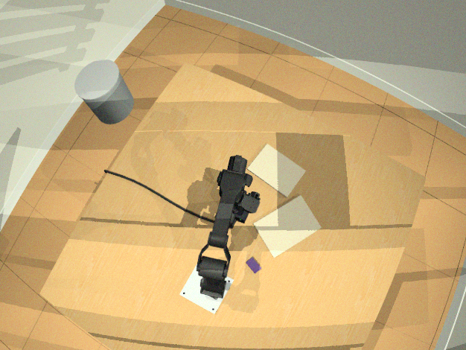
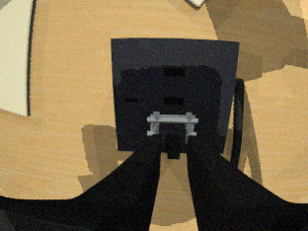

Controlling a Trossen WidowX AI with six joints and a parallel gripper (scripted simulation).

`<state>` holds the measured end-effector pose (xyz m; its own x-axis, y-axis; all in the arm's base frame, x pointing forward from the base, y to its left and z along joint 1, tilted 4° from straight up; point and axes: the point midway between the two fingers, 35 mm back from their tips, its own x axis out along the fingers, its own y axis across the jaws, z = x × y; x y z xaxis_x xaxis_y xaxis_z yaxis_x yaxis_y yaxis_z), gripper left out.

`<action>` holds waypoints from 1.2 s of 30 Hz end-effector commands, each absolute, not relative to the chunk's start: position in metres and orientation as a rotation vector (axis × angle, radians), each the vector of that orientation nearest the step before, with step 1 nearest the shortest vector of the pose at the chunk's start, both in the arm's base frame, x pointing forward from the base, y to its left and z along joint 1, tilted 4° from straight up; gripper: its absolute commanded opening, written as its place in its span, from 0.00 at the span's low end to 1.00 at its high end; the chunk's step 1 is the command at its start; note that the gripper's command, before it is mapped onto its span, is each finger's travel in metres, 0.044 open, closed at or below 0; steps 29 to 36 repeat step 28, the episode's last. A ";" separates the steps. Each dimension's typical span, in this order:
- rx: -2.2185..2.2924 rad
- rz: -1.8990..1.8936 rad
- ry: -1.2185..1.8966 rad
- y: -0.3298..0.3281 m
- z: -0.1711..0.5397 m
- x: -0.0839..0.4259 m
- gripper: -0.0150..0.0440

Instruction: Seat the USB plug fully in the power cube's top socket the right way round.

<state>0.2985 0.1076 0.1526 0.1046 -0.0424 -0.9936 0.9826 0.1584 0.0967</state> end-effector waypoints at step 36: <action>1.104 -1.044 1.169 0.108 0.165 0.297 0.42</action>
